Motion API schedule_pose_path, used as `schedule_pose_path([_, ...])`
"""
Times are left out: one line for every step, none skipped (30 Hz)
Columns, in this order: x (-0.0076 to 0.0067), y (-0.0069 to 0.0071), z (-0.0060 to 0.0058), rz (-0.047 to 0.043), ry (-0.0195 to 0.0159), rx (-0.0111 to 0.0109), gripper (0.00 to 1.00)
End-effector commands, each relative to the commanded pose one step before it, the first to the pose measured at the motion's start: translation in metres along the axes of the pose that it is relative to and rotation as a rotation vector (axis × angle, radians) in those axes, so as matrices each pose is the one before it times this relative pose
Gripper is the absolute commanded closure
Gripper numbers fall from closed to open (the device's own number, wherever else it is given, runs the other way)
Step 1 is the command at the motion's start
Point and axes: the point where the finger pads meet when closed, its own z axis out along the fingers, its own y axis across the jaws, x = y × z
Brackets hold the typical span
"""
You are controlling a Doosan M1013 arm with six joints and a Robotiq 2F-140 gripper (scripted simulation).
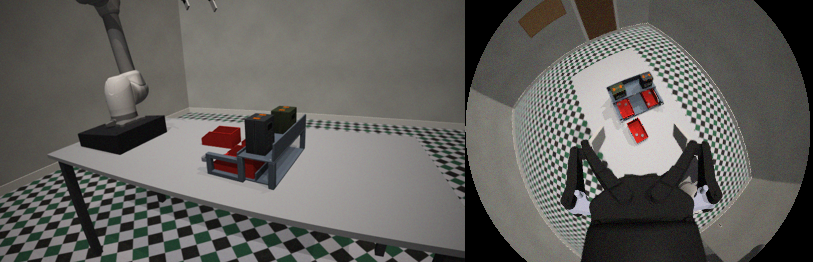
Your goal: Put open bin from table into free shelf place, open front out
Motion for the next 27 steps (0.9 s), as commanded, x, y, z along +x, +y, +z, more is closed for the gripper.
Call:
schedule_pose_path([-0.00550,-0.01027,0.02510,-0.03905,-0.03038,-0.00051,0.00])
schedule_pose_path([0.00000,0.00000,0.00000,0.00000,0.00000,0.00000,0.00])
schedule_pose_path([-0.00230,-0.00432,0.01150,-0.01692,-0.01392,0.00008,0.00])
schedule_pose_path([-0.00240,-0.00455,0.01260,-0.01811,-0.01527,0.00039,0.00])
schedule_pose_path([-0.00246,-0.00471,0.01366,-0.01914,-0.01656,0.00078,0.00])
schedule_pose_path([-0.00249,-0.00480,0.01464,-0.01997,-0.01776,0.00125,0.00])
schedule_pose_path([-0.00249,-0.00482,0.01556,-0.02060,-0.01885,0.00180,0.00])
schedule_pose_path([-0.00211,-0.00414,0.01414,-0.01820,-0.01711,0.00205,0.00])
schedule_pose_path([-0.00168,-0.00332,0.01200,-0.01505,-0.01449,0.00204,0.00])
schedule_pose_path([-0.00173,-0.00340,0.01296,-0.01586,-0.01562,0.00252,0.00])
schedule_pose_path([-0.00168,-0.00328,0.01326,-0.01581,-0.01593,0.00291,0.00])
schedule_pose_path([-0.00160,-0.00307,0.01325,-0.01539,-0.01586,0.00324,0.00])
schedule_pose_path([-0.00152,-0.00285,0.01318,-0.01491,-0.01571,0.00355,0.00])
schedule_pose_path([-0.00146,-0.00266,0.01324,-0.01459,-0.01572,0.00390,0.00])
schedule_pose_path([-0.00140,-0.00246,0.01325,-0.01420,-0.01564,0.00422,0.00])
schedule_pose_path([-0.00135,-0.00226,0.01327,-0.01384,-0.01558,0.00455,0.00])
schedule_pose_path([-0.00131,-0.00206,0.01330,-0.01349,-0.01552,0.00488,0.00])
schedule_pose_path([0.00000,0.00000,0.00000,0.00000,0.00000,0.00000,0.00])
schedule_pose_path([0.00000,0.00000,0.00000,0.00000,0.00000,0.00000,0.00])
schedule_pose_path([-0.00187,-0.00260,0.01891,-0.01854,-0.02188,0.00748,0.00])
schedule_pose_path([-0.00179,-0.00218,0.01872,-0.01762,-0.02144,0.00802,0.00])
schedule_pose_path([-0.00170,-0.00173,0.01817,-0.01641,-0.02056,0.00835,0.00])
schedule_pose_path([-0.00091,-0.00080,0.01034,-0.00903,-0.01158,0.00500,0.00])
schedule_pose_path([-0.00112,-0.00082,0.01260,-0.01072,-0.01400,0.00633,0.00])
schedule_pose_path([-0.00122,-0.00069,0.01360,-0.01121,-0.01496,0.00712,0.00])
schedule_pose_path([-0.00123,-0.00048,0.01356,-0.01081,-0.01475,0.00739,0.00])
schedule_pose_path([-0.00123,-0.00027,0.01332,-0.01027,-0.01432,0.00754,0.00])
